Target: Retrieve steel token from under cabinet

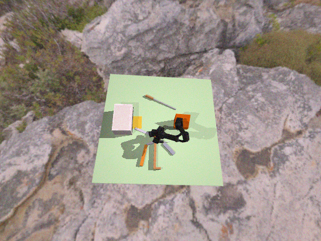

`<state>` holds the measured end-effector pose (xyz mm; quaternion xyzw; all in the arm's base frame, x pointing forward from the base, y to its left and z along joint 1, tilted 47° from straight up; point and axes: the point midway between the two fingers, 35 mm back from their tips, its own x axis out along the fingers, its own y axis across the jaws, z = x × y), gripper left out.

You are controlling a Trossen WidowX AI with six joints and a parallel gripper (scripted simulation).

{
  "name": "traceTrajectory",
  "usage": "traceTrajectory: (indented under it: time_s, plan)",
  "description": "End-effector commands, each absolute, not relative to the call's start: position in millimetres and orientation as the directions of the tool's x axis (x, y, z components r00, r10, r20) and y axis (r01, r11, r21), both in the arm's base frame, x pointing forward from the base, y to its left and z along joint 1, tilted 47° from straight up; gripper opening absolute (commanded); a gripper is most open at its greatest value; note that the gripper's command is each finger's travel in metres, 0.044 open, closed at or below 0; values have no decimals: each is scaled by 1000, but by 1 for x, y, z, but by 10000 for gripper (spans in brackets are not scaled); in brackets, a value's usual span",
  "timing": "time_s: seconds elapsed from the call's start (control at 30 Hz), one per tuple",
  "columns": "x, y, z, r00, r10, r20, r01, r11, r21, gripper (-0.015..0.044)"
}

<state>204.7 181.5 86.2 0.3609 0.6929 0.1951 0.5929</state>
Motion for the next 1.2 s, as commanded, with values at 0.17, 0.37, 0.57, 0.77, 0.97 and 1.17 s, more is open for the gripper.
traceTrajectory:
  time_s: [0.17,0.37,0.57,0.77,0.97,1.17]
  plan:
    - [203,187,85,-37,735,-677,271,660,701,270]
    - [203,187,85,-37,735,-677,271,660,701,270]
    - [203,187,85,-37,735,-677,271,660,701,270]
    - [203,187,85,-37,735,-677,271,660,701,270]
    - [203,187,85,-37,735,-677,271,660,701,270]
    - [205,183,85,-27,733,-679,280,658,699,262]
